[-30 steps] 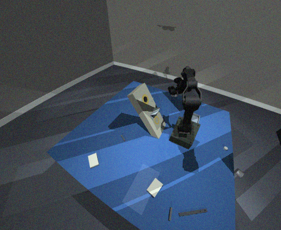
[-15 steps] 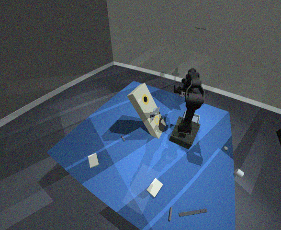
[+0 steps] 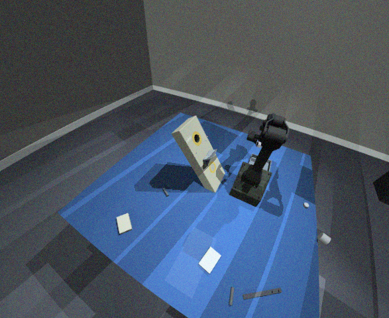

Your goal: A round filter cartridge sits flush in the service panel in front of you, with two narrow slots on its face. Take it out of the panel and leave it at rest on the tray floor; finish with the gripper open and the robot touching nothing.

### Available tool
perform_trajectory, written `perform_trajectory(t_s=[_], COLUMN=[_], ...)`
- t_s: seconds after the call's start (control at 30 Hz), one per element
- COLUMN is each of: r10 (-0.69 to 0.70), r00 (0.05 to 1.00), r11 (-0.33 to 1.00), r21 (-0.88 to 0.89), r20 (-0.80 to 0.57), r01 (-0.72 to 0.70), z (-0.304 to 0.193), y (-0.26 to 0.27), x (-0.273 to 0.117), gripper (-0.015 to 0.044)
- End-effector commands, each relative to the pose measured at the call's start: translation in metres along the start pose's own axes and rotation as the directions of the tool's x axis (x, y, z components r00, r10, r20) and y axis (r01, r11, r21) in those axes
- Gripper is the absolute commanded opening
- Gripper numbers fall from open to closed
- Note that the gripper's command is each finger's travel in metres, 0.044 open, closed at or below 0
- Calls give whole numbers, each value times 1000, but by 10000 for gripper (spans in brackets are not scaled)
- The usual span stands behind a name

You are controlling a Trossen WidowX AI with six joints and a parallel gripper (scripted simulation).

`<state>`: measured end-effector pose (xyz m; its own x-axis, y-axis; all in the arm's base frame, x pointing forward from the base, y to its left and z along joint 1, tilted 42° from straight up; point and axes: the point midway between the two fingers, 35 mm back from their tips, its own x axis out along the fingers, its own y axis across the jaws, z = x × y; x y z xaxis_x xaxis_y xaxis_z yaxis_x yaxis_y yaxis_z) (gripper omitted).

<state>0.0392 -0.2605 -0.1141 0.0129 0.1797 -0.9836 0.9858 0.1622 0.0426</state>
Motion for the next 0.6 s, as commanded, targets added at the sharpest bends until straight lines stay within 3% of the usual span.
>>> perform_trajectory(t_s=[0.0, 0.23, 0.57], r10=[-47, -124, -126], r00=[999, 992, 992], r11=[996, 970, 969], r21=[75, 207, 211], r20=[3, -18, -19], r01=[47, 125, 128], z=[-10, -40, -47], y=[-21, -55, -56], x=[15, 41, 57], gripper=[0, 0, 0])
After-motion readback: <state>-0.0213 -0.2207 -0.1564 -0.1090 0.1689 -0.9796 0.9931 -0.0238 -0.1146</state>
